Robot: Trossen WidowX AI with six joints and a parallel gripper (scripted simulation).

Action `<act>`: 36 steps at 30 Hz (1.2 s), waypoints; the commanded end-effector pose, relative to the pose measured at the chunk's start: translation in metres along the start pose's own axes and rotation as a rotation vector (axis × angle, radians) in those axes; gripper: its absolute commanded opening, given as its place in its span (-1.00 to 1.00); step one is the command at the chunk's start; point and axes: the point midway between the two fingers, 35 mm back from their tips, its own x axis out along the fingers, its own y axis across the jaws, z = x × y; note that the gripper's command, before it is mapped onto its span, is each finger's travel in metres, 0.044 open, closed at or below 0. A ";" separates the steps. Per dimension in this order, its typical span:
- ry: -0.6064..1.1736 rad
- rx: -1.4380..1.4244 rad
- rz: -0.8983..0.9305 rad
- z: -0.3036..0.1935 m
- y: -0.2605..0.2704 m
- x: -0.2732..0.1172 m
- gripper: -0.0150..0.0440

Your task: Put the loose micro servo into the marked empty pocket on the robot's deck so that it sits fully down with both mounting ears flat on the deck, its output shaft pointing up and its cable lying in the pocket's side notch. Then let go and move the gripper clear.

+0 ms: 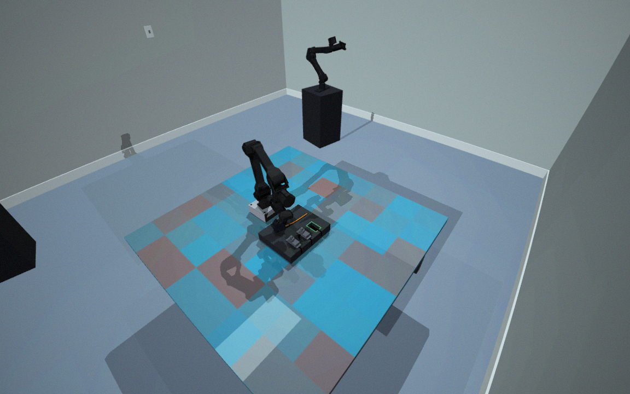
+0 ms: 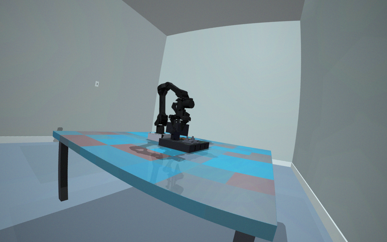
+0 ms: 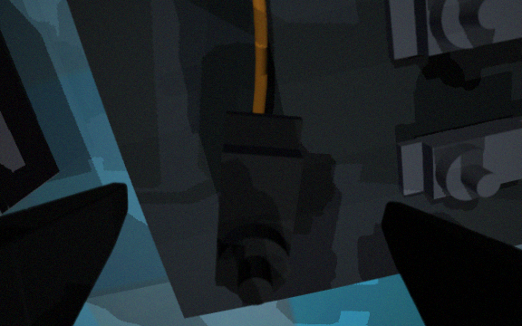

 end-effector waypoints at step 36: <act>-0.005 -0.005 0.000 0.001 -0.001 0.015 -0.49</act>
